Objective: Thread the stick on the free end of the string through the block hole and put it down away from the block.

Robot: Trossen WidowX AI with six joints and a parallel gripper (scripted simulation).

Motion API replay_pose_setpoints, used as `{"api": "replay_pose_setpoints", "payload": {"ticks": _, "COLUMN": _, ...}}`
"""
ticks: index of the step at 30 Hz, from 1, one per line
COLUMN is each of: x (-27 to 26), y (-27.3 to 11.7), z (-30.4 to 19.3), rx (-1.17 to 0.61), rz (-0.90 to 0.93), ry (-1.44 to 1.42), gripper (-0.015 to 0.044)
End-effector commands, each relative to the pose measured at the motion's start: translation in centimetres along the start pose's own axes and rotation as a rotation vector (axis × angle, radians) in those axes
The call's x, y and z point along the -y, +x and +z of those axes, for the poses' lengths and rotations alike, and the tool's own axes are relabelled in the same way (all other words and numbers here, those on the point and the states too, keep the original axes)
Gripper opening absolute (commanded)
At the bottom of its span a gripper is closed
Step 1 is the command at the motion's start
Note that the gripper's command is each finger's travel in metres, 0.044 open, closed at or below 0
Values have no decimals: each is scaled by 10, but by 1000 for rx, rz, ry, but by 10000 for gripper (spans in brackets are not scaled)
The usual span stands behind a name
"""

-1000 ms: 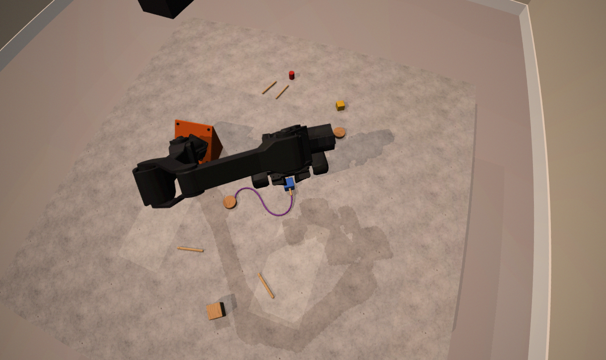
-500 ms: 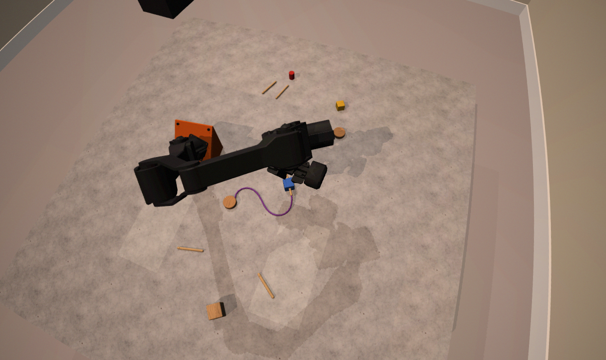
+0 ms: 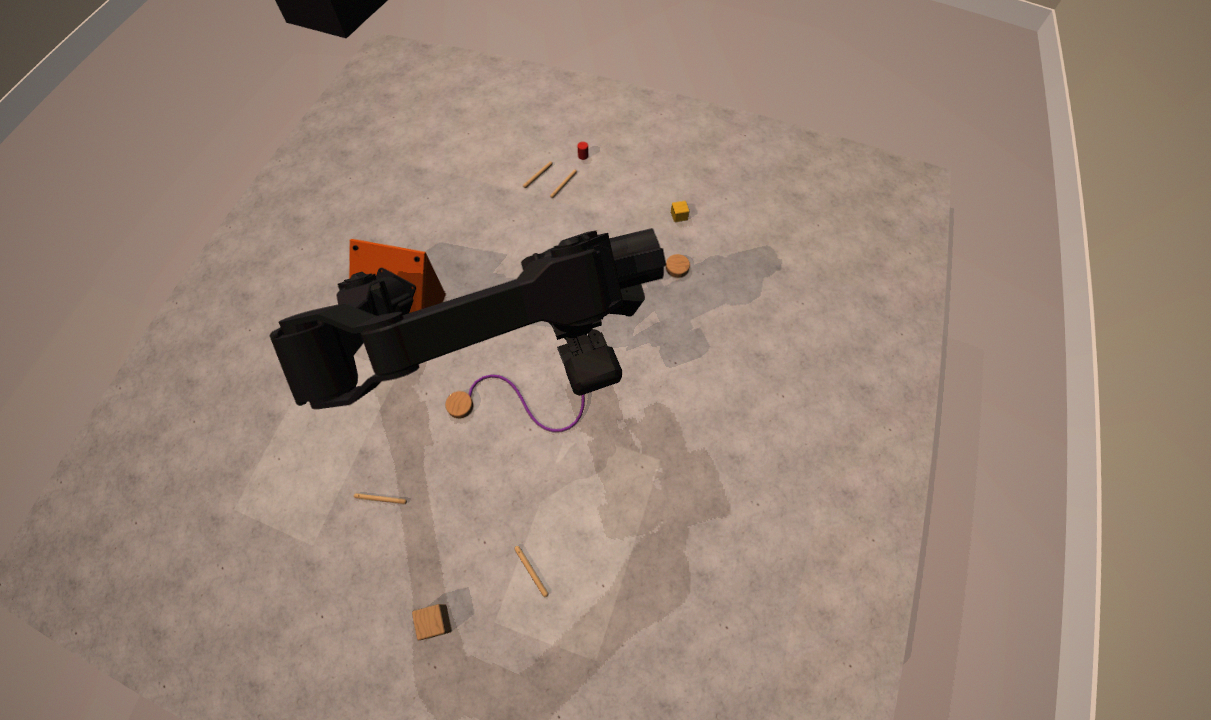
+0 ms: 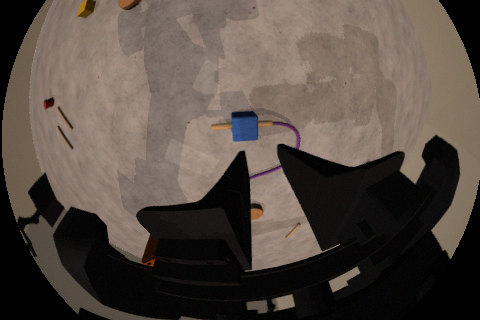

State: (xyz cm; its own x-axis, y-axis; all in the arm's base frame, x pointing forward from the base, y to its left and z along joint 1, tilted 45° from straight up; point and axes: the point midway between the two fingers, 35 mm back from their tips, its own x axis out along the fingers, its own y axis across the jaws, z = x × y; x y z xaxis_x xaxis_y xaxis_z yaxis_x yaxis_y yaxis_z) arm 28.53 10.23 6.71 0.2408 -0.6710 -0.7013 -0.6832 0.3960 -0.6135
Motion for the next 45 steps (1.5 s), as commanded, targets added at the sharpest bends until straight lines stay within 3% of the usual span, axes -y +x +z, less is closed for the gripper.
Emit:
{"api": "replay_pose_setpoints", "payload": {"ticks": 1, "x": -18, "y": 0, "z": 2, "rx": -3, "rz": 17, "ry": 801, "gripper": 121}}
{"api": "replay_pose_setpoints", "payload": {"ticks": 18, "x": -33, "y": 1, "z": 2, "rx": -21, "rz": 18, "ry": 1688, "gripper": 121}}
{"api": "replay_pose_setpoints", "payload": {"ticks": 45, "x": -33, "y": 15, "z": 4, "rx": -21, "rz": 20, "ry": 1692, "gripper": 121}}
